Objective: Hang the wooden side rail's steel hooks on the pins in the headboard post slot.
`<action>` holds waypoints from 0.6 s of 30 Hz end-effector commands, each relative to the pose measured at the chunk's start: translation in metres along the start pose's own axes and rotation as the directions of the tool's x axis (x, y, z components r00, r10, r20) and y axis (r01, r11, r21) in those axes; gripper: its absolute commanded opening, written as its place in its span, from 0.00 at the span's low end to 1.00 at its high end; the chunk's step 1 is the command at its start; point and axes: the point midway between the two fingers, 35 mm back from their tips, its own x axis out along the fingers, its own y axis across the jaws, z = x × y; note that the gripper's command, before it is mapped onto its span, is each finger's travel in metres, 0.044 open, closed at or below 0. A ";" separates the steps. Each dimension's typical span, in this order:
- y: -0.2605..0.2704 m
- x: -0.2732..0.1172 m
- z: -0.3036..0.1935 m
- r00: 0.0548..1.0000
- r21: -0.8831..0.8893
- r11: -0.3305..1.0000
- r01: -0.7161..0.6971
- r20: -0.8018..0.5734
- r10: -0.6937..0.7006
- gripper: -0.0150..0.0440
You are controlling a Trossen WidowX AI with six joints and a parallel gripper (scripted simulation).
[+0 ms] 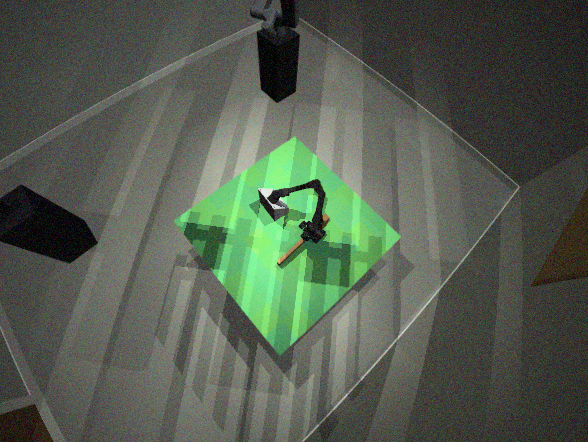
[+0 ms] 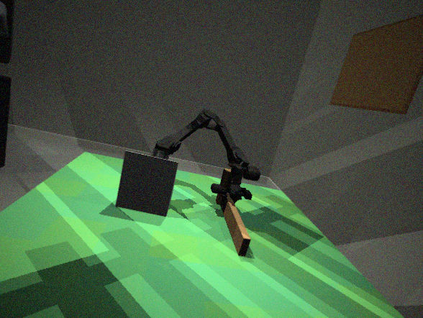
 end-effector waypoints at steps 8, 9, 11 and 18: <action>0.003 -0.007 0.001 1.000 0.005 1.000 -0.013 0.000 0.013 0.25; 0.003 -0.007 0.001 1.000 0.005 1.000 -0.013 0.000 0.013 0.25; 0.003 -0.007 0.001 1.000 0.004 1.000 -0.013 0.000 0.013 0.25; 0.003 -0.008 0.001 1.000 0.004 1.000 -0.013 0.000 0.013 0.25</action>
